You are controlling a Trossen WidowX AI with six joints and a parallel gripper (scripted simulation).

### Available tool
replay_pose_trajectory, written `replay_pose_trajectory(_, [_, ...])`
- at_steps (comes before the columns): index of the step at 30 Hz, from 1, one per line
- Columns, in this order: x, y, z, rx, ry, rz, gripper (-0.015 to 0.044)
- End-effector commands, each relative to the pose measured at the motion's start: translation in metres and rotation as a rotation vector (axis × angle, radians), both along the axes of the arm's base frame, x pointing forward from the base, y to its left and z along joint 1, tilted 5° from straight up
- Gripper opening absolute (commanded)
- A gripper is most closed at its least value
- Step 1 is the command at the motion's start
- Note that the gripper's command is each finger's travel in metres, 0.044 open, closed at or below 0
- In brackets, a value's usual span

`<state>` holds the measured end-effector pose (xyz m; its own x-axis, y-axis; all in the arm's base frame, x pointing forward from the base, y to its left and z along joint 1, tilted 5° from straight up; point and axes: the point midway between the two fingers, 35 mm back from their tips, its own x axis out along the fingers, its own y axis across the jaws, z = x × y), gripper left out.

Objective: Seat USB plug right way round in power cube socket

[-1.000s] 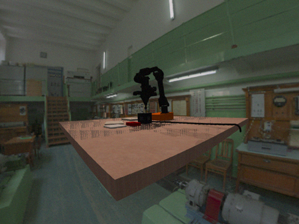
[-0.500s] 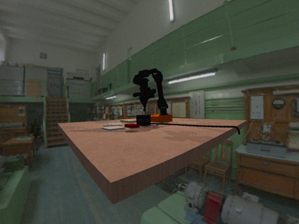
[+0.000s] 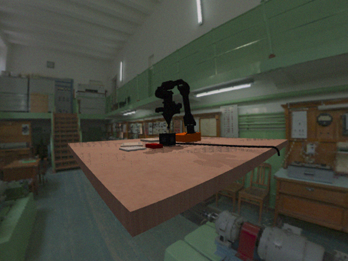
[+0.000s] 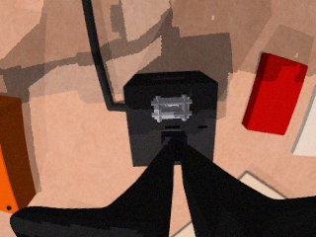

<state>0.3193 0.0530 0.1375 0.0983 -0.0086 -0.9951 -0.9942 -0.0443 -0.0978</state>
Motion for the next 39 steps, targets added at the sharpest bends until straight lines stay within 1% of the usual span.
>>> replay_pose_trajectory(1, [0.0004, 0.0008, -0.0006, 0.007, -0.001, 0.005, 0.0000])
replay_pose_trajectory(39, [0.0008, 0.0027, -0.0051, 0.029, -0.001, 0.020, 0.0000])
